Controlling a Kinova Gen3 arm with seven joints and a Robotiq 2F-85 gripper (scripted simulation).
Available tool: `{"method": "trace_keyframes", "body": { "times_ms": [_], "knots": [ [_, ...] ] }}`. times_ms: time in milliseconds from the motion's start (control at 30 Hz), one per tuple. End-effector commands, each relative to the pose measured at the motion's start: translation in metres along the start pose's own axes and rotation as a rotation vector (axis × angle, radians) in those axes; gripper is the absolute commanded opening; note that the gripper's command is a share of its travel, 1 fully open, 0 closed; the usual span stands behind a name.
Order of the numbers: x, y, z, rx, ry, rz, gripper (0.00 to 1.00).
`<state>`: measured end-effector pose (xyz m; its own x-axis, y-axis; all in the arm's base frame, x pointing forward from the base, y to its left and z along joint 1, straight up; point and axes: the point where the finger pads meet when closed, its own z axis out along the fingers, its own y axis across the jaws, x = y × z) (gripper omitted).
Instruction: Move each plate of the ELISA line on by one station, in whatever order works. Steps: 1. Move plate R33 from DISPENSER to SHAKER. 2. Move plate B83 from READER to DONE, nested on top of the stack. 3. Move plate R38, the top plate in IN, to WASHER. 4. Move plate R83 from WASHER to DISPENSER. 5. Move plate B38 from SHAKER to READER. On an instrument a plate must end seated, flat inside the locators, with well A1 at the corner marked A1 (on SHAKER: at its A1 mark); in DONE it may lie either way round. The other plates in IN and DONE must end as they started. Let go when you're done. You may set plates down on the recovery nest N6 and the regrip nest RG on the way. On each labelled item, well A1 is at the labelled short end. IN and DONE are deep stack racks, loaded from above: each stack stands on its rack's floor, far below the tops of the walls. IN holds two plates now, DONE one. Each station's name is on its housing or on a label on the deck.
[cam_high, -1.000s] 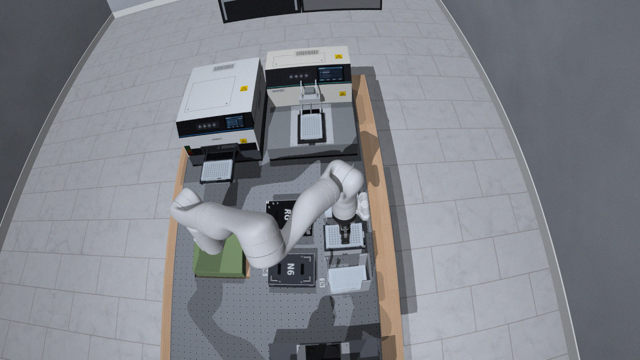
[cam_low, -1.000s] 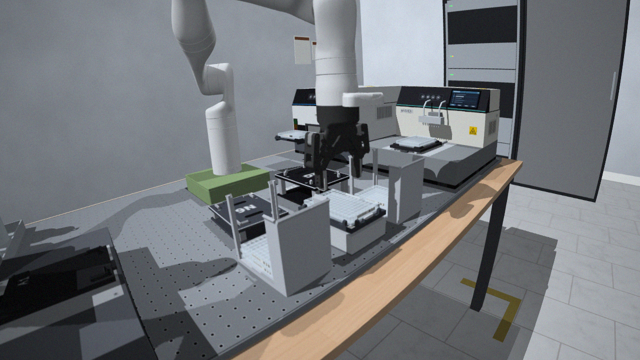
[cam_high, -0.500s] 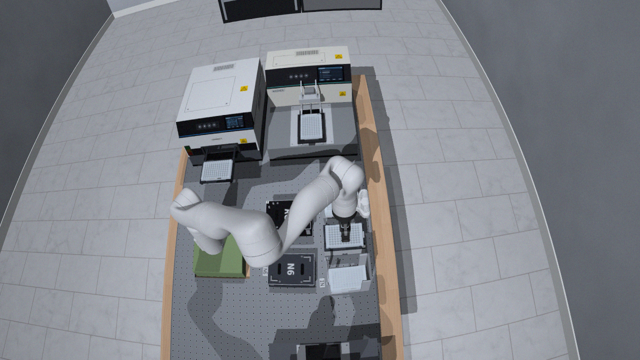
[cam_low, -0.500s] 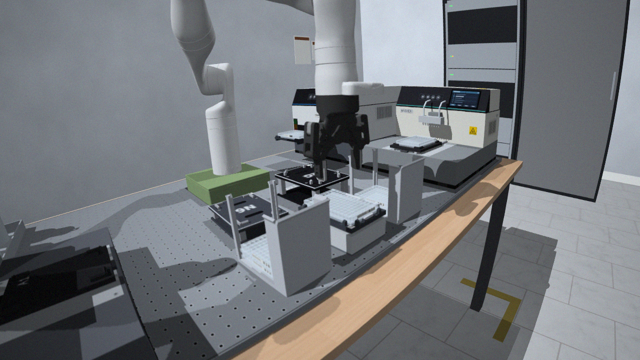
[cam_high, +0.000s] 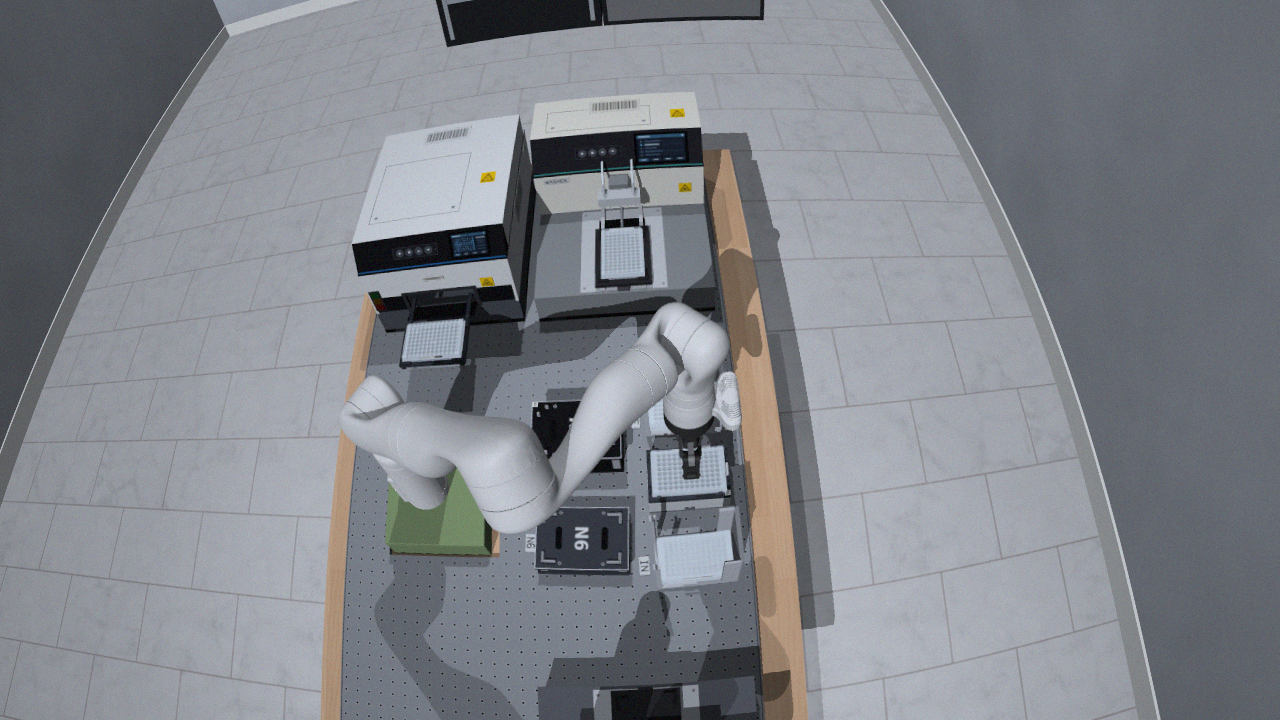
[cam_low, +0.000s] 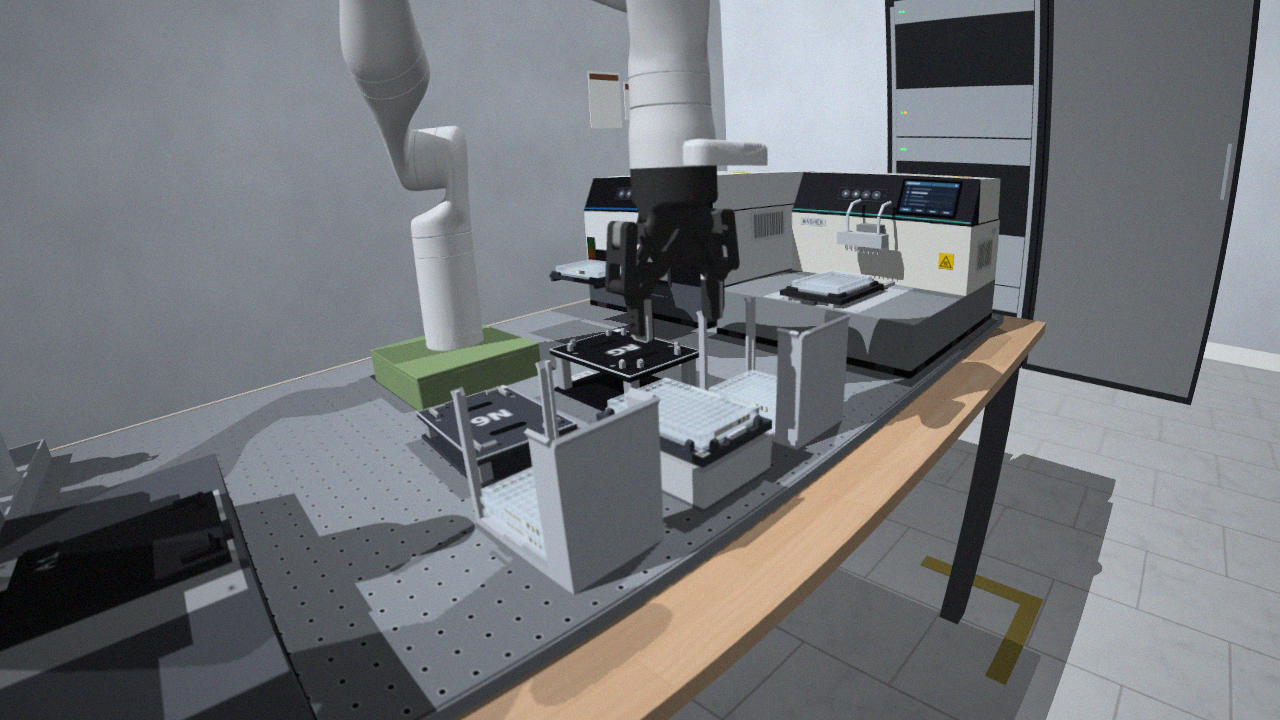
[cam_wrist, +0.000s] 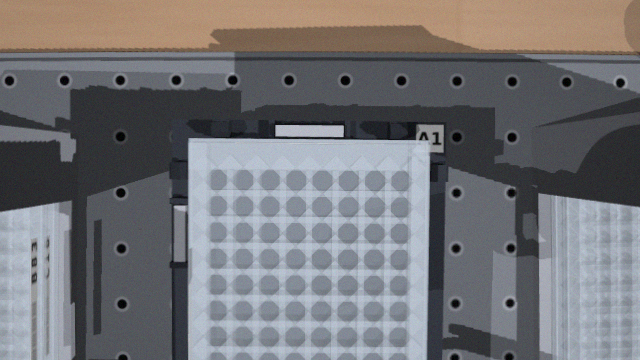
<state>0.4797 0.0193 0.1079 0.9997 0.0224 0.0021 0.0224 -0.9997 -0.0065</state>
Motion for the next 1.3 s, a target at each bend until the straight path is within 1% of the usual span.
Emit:
{"method": "trace_keyframes", "body": {
  "times_ms": [0,467,533,1033,1100,1267],
  "knots": [
    [0.001,0.001,-0.006,-0.003,0.003,-0.007,1.00],
    [0.000,0.001,-0.025,0.000,0.001,-0.005,1.00],
    [0.000,0.001,-0.025,0.000,0.001,-0.005,1.00],
    [0.000,0.001,-0.045,0.000,0.001,-0.006,1.00],
    [0.000,0.001,-0.045,0.000,0.001,-0.006,1.00],
    [0.000,0.001,-0.051,0.000,0.001,-0.006,1.00]
  ]
}}
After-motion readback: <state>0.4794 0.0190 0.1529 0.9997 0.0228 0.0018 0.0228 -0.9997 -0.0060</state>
